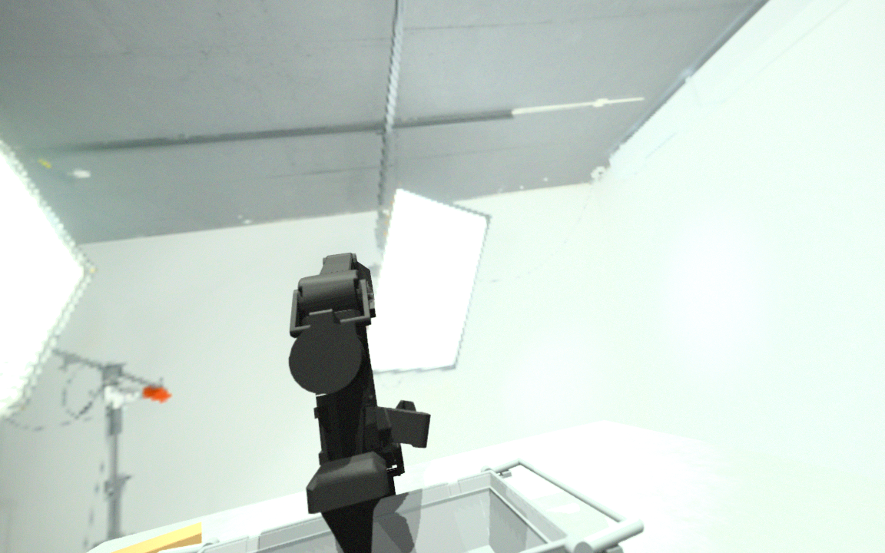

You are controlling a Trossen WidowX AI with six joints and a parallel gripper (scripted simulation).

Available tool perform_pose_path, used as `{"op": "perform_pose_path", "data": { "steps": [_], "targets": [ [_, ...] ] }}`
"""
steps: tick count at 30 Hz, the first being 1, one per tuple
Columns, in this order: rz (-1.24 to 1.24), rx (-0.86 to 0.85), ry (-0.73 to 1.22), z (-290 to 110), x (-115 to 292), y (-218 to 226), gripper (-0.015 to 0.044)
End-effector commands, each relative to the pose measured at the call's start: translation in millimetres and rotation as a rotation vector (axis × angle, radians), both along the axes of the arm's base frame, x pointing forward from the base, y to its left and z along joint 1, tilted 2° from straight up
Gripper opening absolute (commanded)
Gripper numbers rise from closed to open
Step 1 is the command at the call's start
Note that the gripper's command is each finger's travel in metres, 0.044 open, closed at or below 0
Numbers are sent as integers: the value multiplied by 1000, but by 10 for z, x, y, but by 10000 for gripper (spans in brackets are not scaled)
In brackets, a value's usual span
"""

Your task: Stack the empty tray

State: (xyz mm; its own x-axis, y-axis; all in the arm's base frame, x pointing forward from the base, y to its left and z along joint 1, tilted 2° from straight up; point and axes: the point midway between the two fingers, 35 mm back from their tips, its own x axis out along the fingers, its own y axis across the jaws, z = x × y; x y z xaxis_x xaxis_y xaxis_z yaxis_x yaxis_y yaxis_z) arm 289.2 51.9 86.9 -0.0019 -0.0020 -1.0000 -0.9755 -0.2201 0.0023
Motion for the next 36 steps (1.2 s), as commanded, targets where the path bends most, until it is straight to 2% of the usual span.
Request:
{"op": "perform_pose_path", "data": {
  "steps": [1,11,21,36],
  "targets": [
    [4,-2,9,-20,-21,-5,293],
    [4,-2,9,-20,-21,-5,440],
    [0,0,1,74,15,3,440],
    [3,-1,6,786,57,12,440]
  ]
}}
